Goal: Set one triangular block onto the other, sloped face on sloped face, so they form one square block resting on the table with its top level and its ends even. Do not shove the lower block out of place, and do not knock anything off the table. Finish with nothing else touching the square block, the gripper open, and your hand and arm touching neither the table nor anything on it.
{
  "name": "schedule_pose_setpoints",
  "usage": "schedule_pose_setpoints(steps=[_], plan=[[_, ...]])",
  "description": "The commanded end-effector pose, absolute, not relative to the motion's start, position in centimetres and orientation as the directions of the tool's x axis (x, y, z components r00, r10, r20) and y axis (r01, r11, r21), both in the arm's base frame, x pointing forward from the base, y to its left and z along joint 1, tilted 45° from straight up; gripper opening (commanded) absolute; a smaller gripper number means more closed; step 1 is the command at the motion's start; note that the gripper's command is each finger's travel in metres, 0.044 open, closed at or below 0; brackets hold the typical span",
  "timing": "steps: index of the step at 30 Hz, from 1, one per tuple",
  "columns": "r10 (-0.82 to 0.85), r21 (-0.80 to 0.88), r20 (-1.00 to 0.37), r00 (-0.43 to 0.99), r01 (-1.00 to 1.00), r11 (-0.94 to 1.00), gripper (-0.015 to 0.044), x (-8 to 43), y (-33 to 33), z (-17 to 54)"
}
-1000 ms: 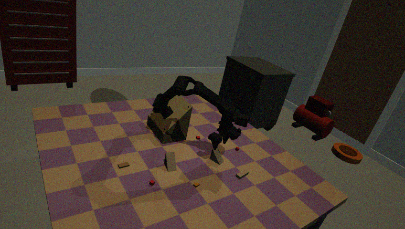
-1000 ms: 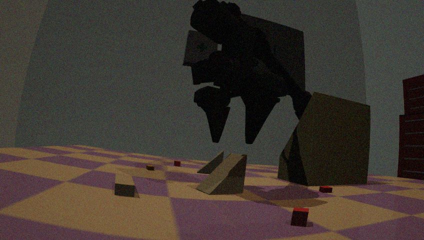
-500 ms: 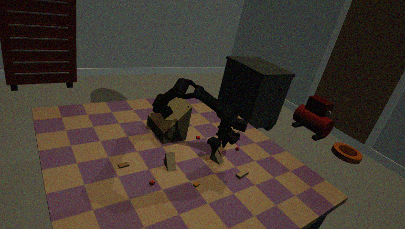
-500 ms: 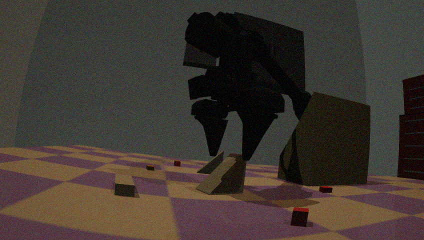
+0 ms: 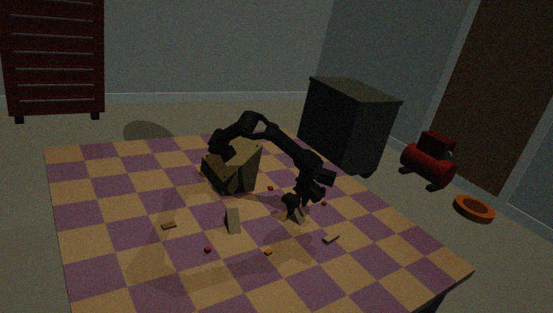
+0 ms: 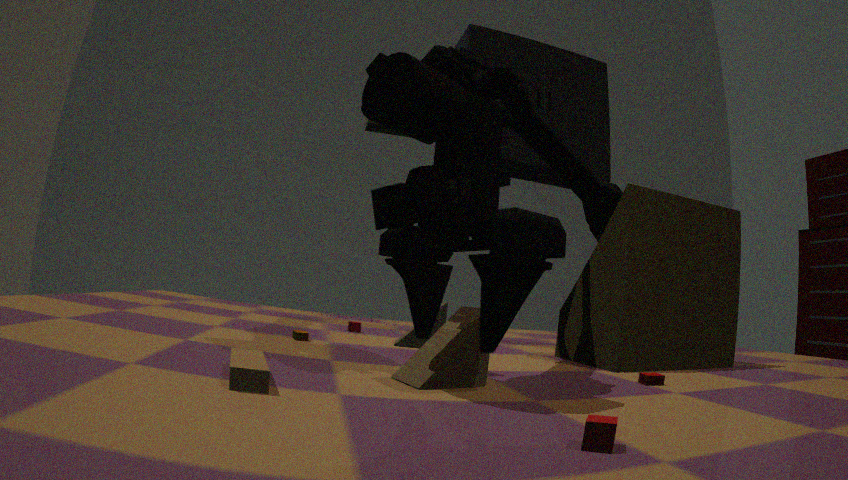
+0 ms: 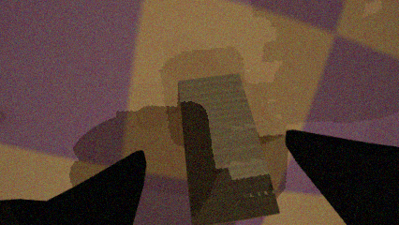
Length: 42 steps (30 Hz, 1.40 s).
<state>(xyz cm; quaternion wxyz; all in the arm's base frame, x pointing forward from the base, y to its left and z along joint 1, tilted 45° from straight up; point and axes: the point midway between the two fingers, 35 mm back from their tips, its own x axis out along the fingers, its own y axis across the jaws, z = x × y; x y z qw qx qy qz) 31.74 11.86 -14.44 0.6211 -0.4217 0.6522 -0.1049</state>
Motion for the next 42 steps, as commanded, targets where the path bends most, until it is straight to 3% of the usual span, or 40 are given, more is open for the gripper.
schedule_pose_setpoints(steps=[1,16,25,32,38,42], plan=[[-0.684,-0.664,-0.718,0.131,-0.424,0.616,0.044,31.8,11.3,-14.8],[-0.687,-0.667,-0.715,0.131,-0.423,0.614,0.044,32.0,9.7,-16.2],[-0.687,-0.667,-0.715,0.131,-0.423,0.614,0.0204,32.0,9.7,-16.2],[-0.687,-0.667,-0.715,0.131,-0.423,0.614,0.0157,32.0,9.7,-16.2],[-0.686,-0.666,-0.716,0.131,-0.422,0.615,0.0,31.9,10.1,-15.8],[-0.684,-0.664,-0.718,0.128,-0.421,0.618,0.0,31.7,11.4,-14.5]])
